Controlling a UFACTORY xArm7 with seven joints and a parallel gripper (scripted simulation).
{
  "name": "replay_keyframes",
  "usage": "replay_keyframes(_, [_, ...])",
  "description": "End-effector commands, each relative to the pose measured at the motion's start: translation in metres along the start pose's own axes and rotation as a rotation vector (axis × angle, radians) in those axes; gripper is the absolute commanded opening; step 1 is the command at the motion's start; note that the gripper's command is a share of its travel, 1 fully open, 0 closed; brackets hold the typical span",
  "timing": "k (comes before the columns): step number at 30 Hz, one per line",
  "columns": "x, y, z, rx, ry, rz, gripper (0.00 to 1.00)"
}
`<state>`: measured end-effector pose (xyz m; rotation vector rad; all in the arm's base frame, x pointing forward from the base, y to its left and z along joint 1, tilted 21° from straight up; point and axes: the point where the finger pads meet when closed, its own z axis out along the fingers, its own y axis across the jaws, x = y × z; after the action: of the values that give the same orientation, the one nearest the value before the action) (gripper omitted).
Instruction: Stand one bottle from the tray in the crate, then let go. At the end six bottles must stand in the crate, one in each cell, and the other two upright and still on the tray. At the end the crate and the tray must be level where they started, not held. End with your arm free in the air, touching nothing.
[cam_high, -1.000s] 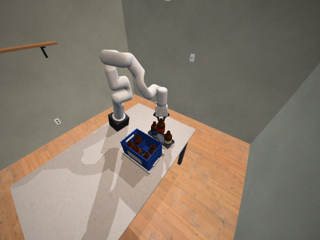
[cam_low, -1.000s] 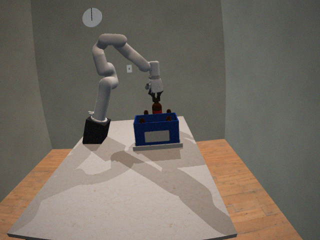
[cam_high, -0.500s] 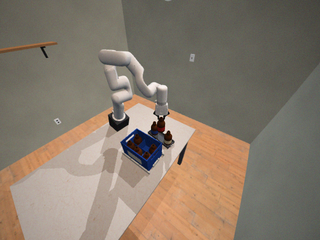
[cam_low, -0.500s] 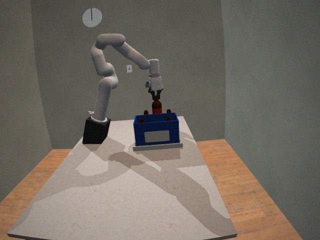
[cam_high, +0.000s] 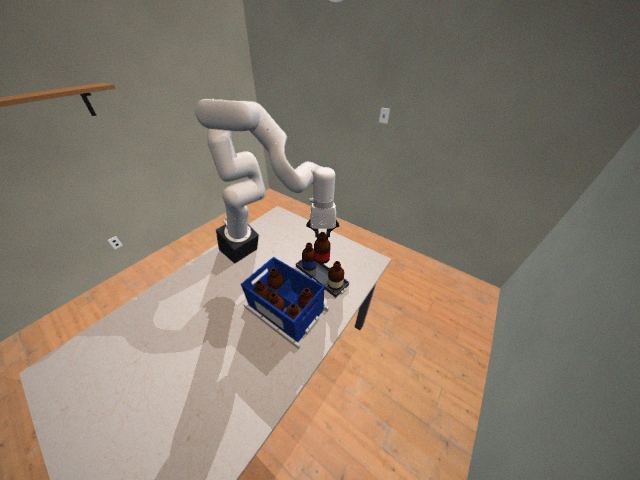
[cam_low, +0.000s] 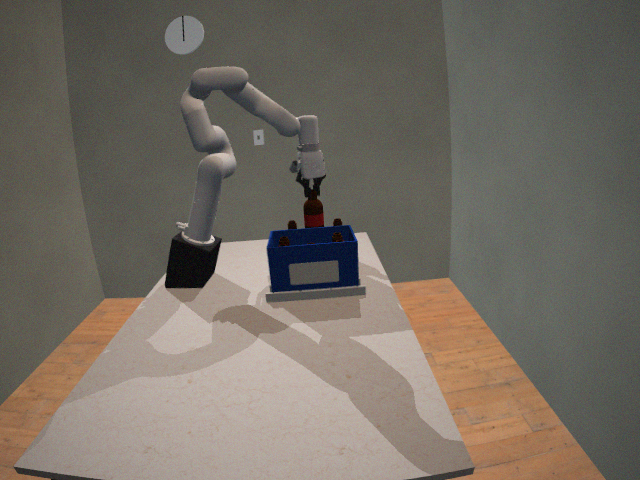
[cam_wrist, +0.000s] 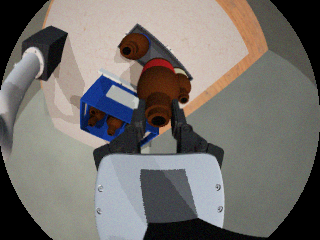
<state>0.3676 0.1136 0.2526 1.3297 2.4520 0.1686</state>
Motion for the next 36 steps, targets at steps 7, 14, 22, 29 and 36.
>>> replay_keyframes(7, [-0.0004,0.0014,-0.0029,-0.004,-0.001,0.000,0.00])
replay_keyframes(14, [-0.0004,0.0014,-0.0029,-0.004,-0.001,0.000,0.00])
replay_keyframes(22, [-0.0004,0.0014,-0.0030,-0.004,-0.001,0.000,0.00])
replay_keyframes(29, [-0.0004,0.0014,-0.0039,-0.004,-0.001,0.000,0.00])
replay_keyframes(36, [-0.0003,0.0014,-0.0075,-0.004,-0.001,0.000,0.00])
